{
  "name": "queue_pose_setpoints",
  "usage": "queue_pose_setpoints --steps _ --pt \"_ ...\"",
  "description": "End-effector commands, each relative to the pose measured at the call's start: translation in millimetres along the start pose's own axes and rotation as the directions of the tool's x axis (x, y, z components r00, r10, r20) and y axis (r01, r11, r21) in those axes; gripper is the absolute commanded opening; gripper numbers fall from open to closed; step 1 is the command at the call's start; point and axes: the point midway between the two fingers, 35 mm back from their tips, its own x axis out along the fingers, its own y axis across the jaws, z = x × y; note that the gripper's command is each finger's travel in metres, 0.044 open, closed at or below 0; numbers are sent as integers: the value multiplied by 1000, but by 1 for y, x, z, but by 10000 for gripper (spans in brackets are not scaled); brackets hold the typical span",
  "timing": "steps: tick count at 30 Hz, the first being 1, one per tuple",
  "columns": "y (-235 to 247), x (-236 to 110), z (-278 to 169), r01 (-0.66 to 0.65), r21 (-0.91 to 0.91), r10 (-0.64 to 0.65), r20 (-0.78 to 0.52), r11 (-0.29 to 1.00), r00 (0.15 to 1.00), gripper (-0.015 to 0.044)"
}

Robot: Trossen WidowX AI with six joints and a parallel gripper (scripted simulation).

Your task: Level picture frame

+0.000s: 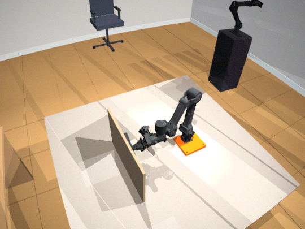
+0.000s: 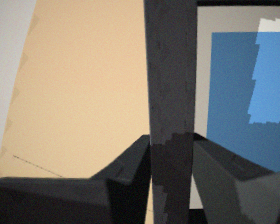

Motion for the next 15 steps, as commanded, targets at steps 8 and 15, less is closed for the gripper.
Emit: queue_pose_setpoints --steps 8,15 --pt "-1 0 0 0 47 0 0 999 1000 0" --pt "0 0 1 0 89 0 -1 996 1000 0"
